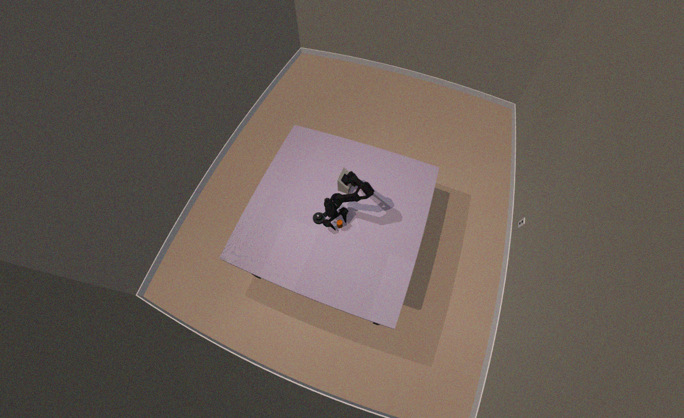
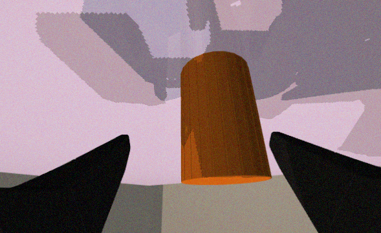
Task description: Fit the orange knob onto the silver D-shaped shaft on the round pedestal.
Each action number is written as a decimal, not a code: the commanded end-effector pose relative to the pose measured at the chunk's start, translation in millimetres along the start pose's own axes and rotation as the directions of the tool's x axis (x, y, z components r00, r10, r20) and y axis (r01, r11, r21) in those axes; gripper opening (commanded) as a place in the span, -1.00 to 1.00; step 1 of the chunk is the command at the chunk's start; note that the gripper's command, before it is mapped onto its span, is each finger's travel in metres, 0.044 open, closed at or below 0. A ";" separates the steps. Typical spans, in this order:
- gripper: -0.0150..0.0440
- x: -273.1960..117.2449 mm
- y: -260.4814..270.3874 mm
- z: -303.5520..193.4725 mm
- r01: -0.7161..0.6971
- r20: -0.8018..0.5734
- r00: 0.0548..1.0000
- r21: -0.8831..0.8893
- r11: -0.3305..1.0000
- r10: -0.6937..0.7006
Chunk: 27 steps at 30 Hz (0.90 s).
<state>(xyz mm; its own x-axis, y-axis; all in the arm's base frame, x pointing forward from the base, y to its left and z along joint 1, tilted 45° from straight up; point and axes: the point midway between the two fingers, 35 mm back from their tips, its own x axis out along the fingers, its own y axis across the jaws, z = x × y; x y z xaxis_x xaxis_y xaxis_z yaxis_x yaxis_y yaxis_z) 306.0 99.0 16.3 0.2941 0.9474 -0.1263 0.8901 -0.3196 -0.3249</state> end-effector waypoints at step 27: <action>1.00 -55.7 -7.0 -59.5 0.009 -0.018 1.000 -0.015 1.000 -0.010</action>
<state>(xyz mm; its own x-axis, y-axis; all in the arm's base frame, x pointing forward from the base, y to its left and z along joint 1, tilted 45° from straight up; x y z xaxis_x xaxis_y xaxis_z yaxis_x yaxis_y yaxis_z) 307.9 61.4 38.7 0.2804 0.9480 -0.1506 0.8975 -0.3145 -0.3091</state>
